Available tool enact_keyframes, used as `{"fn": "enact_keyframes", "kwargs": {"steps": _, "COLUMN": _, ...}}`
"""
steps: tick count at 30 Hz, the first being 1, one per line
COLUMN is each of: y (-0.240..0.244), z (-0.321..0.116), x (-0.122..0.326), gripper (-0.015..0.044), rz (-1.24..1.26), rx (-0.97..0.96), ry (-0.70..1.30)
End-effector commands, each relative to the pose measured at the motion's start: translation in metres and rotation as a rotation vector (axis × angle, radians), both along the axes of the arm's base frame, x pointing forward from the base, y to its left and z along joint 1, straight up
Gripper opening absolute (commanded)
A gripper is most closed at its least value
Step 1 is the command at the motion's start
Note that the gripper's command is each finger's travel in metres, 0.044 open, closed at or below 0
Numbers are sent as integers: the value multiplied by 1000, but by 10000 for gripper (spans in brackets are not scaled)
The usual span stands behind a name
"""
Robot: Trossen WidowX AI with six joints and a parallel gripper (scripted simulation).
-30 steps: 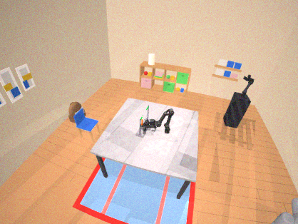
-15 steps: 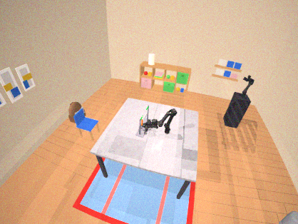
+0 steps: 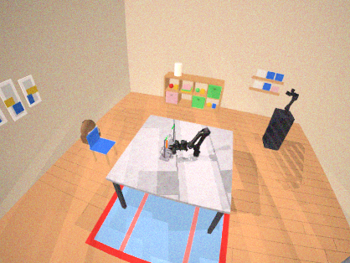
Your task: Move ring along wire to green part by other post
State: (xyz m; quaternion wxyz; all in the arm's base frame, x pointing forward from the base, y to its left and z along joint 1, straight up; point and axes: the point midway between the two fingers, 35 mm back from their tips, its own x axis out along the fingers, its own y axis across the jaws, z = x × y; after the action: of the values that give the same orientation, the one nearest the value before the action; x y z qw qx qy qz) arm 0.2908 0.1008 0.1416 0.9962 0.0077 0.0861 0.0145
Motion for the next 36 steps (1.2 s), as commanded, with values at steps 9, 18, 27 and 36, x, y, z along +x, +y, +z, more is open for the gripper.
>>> {"fn": "enact_keyframes", "kwargs": {"steps": 9, "y": -1, "z": -2, "x": -2, "gripper": 160, "rz": -3, "rx": -1, "ry": 5}}
{"fn": "enact_keyframes", "kwargs": {"steps": 18, "y": 0, "z": 2, "x": -10, "gripper": 239, "rz": 0, "rx": -1, "ry": 3}}
{"fn": "enact_keyframes", "kwargs": {"steps": 27, "y": -4, "z": 7, "x": -50, "gripper": 440, "rz": 0, "rx": -1, "ry": 5}}
{"fn": "enact_keyframes", "kwargs": {"steps": 36, "y": -4, "z": 7, "x": -50, "gripper": 440, "rz": 0, "rx": -1, "ry": 5}}
